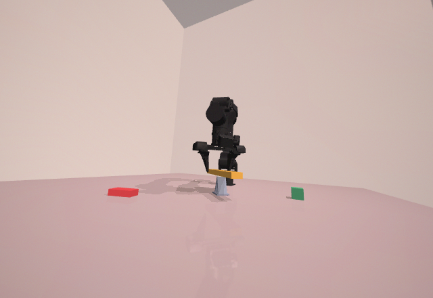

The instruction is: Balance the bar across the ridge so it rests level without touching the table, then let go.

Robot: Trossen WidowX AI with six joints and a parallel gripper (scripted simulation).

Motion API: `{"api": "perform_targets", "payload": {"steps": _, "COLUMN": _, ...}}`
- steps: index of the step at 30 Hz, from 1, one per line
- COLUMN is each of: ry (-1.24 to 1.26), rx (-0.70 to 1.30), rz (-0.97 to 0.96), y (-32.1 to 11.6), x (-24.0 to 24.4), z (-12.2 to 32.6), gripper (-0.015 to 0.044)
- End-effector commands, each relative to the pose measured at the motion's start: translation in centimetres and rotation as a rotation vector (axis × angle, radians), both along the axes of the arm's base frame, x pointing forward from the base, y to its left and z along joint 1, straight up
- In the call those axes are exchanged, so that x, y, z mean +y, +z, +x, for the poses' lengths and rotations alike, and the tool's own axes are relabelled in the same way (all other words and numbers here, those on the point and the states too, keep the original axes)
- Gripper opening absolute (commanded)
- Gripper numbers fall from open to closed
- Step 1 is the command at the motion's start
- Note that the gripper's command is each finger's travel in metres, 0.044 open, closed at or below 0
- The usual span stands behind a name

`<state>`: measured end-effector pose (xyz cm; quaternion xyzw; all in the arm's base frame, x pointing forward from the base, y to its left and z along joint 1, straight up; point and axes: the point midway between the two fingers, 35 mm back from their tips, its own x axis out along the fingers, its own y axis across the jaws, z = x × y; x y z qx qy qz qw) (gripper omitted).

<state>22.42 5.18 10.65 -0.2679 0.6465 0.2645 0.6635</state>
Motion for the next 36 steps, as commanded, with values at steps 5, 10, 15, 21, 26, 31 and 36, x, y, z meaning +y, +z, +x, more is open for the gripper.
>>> {"api": "perform_targets", "payload": {"steps": 5, "ry": 0.0, "rx": -0.001, "rz": -0.001, "y": 1.6, "x": 0.0, "z": 0.2, "gripper": 0.044}}
{"api": "perform_targets", "payload": {"steps": 10, "ry": 0.0, "rx": 0.0, "rz": 0.0, "y": 7.3, "x": 0.0, "z": 0.2, "gripper": 0.044}}
{"api": "perform_targets", "payload": {"steps": 15, "ry": 0.0, "rx": 0.0, "rz": 0.0, "y": 10.0, "x": -0.1, "z": -0.2, "gripper": 0.044}}
{"api": "perform_targets", "payload": {"steps": 21, "ry": 0.0, "rx": 0.0, "rz": 0.0, "y": 10.0, "x": -0.1, "z": -0.2, "gripper": 0.044}}
{"api": "perform_targets", "payload": {"steps": 26, "ry": 0.0, "rx": 0.0, "rz": 0.0, "y": 10.0, "x": -0.1, "z": -0.2, "gripper": 0.044}}
{"api": "perform_targets", "payload": {"steps": 31, "ry": 0.0, "rx": 0.0, "rz": 0.0, "y": 10.0, "x": -0.1, "z": -0.2, "gripper": 0.044}}
{"api": "perform_targets", "payload": {"steps": 36, "ry": 0.0, "rx": 0.0, "rz": 0.0, "y": 10.0, "x": -0.1, "z": -0.2, "gripper": 0.044}}
